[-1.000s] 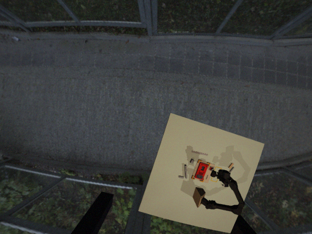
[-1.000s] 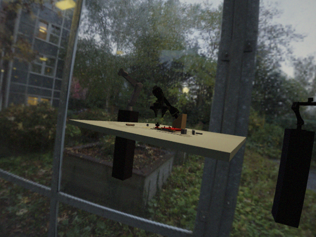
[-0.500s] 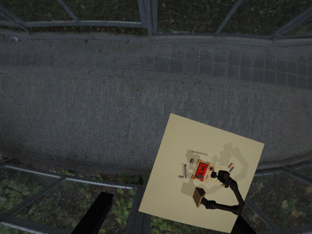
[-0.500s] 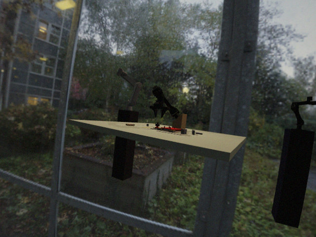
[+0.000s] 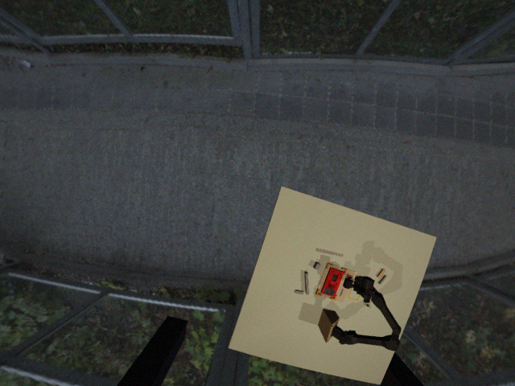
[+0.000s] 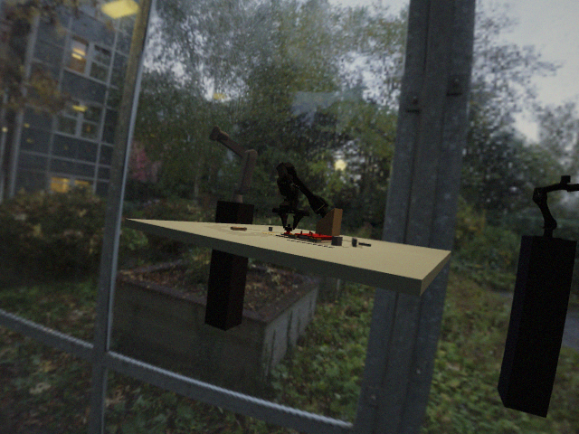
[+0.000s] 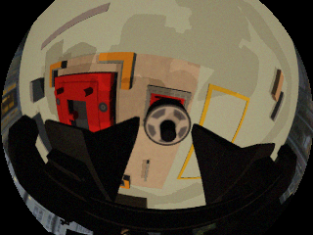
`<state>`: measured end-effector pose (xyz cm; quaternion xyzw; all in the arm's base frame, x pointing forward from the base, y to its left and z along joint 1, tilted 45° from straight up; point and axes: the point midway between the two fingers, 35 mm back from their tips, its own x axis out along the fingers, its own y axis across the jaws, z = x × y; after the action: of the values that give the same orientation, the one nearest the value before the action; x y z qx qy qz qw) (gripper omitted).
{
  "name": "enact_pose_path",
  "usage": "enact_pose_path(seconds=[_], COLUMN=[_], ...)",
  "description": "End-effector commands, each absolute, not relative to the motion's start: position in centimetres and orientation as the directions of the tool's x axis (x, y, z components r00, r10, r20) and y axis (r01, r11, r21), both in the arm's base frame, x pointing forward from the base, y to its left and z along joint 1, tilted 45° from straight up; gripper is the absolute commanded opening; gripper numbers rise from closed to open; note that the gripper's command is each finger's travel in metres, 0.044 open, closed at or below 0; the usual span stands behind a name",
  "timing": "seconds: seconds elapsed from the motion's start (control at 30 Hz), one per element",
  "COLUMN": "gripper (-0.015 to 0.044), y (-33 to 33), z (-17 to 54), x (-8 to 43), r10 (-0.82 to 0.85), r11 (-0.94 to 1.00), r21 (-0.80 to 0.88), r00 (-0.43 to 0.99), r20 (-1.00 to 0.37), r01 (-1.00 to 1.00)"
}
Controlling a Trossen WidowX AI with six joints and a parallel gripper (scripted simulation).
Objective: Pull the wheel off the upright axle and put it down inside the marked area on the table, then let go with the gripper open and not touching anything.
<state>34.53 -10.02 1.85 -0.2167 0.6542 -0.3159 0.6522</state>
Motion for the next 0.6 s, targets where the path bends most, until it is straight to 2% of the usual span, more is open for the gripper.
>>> enact_pose_path(seconds=[0.0,0.23,0.4,0.57], gripper=[0.0188,0.0142,0.0010,0.0000], y=[-9.87,-9.87,-9.81,-9.70], z=[1.98,1.98,2.03,2.15], x=[34.61,34.61,34.61,34.63], r10=[-0.695,-0.695,-0.695,-0.695], r11=[0.707,0.707,0.707,0.707], r21=[-0.695,-0.695,-0.695,-0.695], r00=[-0.052,-0.052,-0.052,-0.051], r20=[-0.717,-0.717,-0.717,-0.717], r01=[0.132,0.132,0.132,0.132])
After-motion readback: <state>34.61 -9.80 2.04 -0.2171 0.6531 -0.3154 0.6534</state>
